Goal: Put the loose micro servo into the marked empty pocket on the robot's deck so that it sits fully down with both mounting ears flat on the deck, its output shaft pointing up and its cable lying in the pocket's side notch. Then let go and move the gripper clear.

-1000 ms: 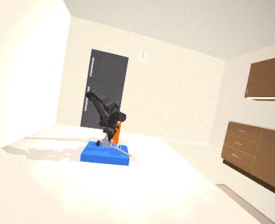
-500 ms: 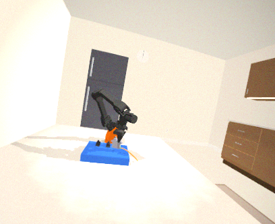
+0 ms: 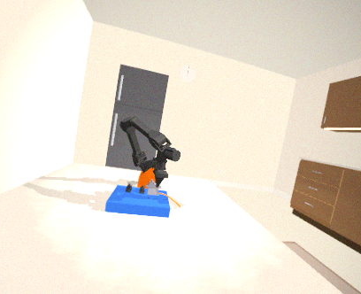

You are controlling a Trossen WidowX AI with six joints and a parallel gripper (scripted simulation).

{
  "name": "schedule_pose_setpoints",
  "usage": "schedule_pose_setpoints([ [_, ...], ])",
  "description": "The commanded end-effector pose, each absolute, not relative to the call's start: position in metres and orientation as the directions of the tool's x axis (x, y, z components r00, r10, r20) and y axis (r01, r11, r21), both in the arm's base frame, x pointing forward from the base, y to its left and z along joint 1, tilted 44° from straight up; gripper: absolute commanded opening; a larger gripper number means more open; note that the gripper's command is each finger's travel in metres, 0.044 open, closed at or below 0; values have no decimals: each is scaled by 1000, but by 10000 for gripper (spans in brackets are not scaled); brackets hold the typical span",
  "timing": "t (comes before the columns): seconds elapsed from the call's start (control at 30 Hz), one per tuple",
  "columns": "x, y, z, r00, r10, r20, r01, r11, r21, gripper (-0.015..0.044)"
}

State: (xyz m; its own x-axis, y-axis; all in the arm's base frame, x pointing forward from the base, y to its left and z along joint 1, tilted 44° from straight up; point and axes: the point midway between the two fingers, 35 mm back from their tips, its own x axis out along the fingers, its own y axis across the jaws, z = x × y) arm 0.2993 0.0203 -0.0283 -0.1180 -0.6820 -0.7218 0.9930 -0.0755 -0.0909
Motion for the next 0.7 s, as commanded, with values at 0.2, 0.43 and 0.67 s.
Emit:
schedule_pose_setpoints([
  [0.2,301,23,-28,-112,-678,-726,934,178,-310,0],
  [0.43,301,23,-28,-112,-678,-726,827,342,-447,0],
  [0.67,301,23,-28,-112,-678,-726,672,487,-558,0],
])
